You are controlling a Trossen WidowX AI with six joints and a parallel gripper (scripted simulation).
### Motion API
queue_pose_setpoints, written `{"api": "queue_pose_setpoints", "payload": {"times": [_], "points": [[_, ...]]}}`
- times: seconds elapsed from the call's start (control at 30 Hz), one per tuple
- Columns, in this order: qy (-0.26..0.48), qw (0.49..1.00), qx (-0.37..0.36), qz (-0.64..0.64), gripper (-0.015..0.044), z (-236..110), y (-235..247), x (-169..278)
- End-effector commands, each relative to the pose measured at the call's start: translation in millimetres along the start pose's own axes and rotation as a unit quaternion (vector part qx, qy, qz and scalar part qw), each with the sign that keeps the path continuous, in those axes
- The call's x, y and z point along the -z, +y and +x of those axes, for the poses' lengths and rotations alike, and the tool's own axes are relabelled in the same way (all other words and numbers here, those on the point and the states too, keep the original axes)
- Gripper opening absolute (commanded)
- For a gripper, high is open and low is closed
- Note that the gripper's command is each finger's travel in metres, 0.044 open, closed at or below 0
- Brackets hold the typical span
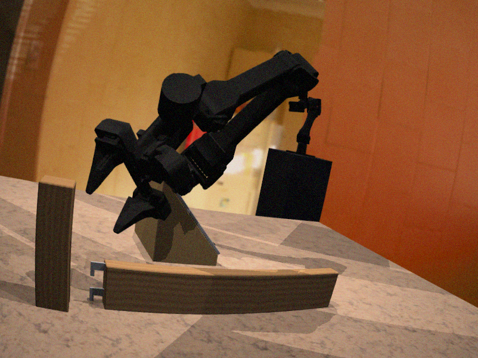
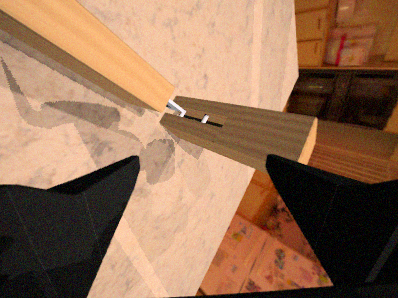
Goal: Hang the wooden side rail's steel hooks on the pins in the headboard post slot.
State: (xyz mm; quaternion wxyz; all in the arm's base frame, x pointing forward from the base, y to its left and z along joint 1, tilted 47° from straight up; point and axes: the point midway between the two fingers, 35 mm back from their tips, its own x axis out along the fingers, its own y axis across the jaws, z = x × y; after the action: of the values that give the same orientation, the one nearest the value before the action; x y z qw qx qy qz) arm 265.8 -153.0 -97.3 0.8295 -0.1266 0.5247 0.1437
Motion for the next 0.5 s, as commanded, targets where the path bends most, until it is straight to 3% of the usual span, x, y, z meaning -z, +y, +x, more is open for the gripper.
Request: {"api": "queue_pose_setpoints", "payload": {"times": [0.0,0.23,0.47], "points": [[0.013,0.929,0.045,0.367,0.044,-1,8,-6],[-0.001,0.84,0.071,0.538,0.044,-3,8,-12],[-0.026,0.717,0.089,0.69,0.044,-5,9,-17]]}}
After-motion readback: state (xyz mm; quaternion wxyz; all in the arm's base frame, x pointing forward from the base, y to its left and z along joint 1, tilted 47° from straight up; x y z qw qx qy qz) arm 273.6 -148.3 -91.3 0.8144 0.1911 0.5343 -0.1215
